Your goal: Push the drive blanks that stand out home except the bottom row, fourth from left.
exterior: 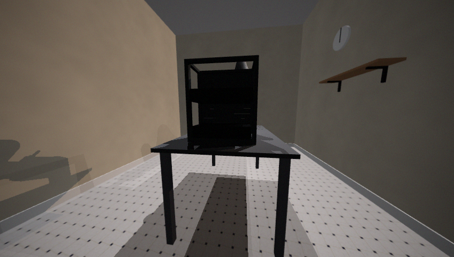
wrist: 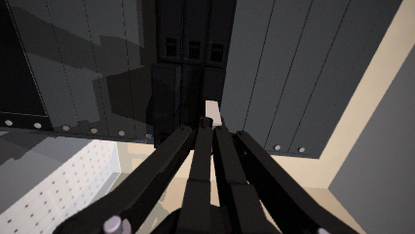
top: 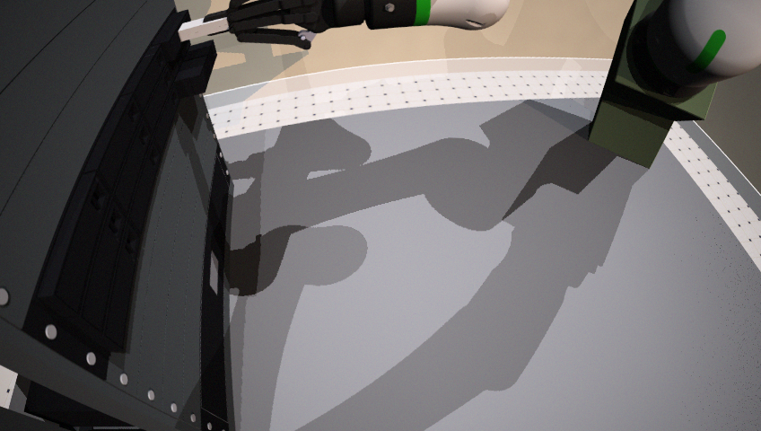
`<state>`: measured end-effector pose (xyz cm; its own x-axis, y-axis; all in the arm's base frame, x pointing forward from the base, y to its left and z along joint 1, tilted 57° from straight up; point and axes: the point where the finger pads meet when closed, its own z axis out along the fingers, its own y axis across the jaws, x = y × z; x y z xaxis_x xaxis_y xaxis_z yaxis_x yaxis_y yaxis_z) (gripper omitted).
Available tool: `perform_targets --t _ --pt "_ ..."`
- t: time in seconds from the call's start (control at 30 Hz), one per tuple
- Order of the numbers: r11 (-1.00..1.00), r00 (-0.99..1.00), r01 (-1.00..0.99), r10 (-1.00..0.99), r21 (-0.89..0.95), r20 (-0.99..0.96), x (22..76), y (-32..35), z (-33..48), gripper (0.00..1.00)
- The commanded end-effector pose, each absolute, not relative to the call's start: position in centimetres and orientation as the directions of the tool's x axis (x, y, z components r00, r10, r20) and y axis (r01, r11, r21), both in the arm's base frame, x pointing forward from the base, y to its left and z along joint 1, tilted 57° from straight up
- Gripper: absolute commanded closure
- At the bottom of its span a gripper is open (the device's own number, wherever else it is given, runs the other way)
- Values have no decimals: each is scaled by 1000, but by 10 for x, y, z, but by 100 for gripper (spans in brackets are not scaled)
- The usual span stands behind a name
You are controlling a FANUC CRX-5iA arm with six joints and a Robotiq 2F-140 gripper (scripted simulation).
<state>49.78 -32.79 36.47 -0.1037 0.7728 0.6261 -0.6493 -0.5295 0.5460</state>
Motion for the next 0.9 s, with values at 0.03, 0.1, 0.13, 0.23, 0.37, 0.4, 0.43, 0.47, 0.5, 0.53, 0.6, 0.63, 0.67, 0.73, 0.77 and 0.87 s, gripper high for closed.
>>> perform_targets --t 0.03,0.1,0.13,0.23,0.37,0.4,0.43,0.47,0.5,0.53,0.6,0.63,0.67,0.73,0.77,0.87 --pt "-529 -103 -650 773 546 626 498 -328 365 100" --pt "-529 -103 -650 773 546 626 498 -328 365 100" --pt "-529 -103 -650 773 546 626 498 -328 365 100" --pt "-529 -103 -650 773 546 626 499 -329 366 100" --pt "-529 -103 -650 773 546 626 500 -329 366 100" --pt "-529 -103 -650 773 546 626 500 -329 366 100" --pt "-529 -103 -650 773 546 626 500 -329 367 100" --pt "-529 -103 -650 773 546 626 500 -329 367 100" --pt "-529 -103 -650 773 546 626 500 -329 367 100" --pt "-529 -103 -650 773 546 626 500 -329 367 100" --pt "-529 -103 -650 773 546 626 500 -329 367 100" --pt "-529 -103 -650 773 546 626 500 -329 367 100" --pt "-529 -103 -650 773 546 626 500 -329 367 100" --pt "-529 -103 -650 773 546 626 500 -329 367 100" --pt "-529 -103 -650 773 546 626 501 -330 367 100" --pt "-529 -103 -650 773 546 626 502 -330 368 100"
